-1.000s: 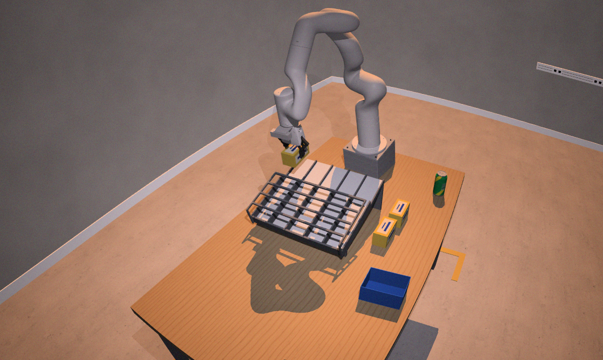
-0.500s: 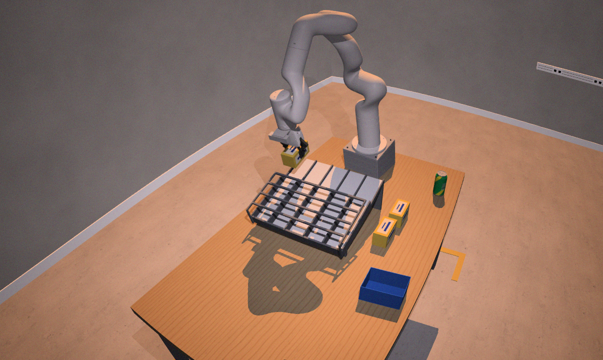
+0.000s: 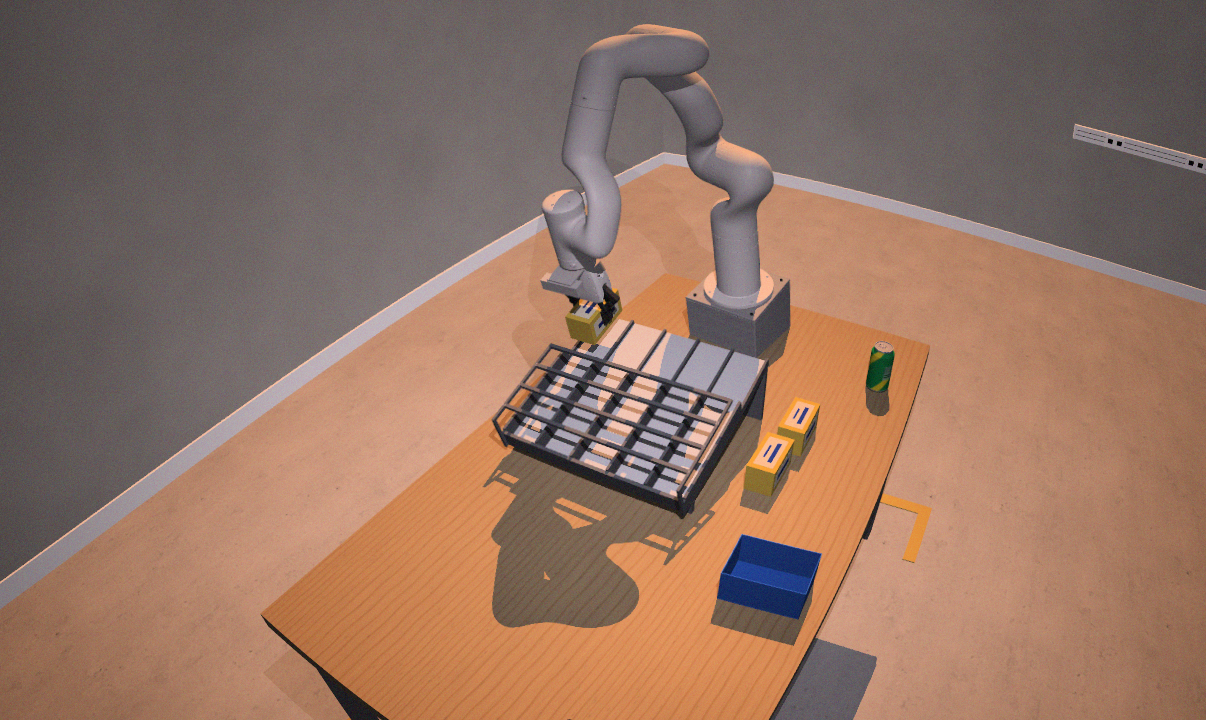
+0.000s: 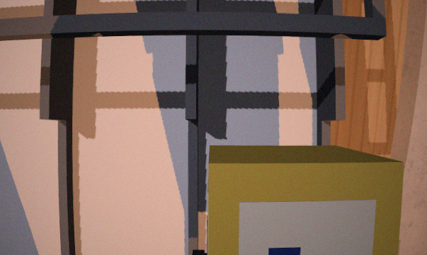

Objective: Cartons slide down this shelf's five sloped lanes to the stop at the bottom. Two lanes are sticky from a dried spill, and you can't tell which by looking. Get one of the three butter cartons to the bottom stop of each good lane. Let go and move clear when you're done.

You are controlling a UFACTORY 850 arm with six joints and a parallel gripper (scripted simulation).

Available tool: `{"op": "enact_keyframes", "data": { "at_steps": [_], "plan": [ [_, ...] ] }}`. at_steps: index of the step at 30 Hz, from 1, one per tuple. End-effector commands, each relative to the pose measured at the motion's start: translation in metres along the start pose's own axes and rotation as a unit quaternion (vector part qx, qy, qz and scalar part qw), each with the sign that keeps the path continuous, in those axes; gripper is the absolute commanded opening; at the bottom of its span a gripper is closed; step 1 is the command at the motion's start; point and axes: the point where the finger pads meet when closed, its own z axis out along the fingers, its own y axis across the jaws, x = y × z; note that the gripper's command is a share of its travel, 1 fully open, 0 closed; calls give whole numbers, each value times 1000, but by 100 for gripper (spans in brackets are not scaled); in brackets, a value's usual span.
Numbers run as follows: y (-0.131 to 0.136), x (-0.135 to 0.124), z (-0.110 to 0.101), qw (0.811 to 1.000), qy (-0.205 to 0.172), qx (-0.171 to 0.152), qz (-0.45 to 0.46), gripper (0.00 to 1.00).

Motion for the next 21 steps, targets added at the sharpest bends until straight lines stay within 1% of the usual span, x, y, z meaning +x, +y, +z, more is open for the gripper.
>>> {"op": "enact_keyframes", "data": {
  "at_steps": [1,10,11,21],
  "plan": [
    [1,3,2,1000,4,-2,0,0],
    [1,3,2,1000,4,-2,0,0],
    [1,3,23,1000,3,-1,0,0],
    [1,3,23,1000,3,-1,0,0]
  ]
}}
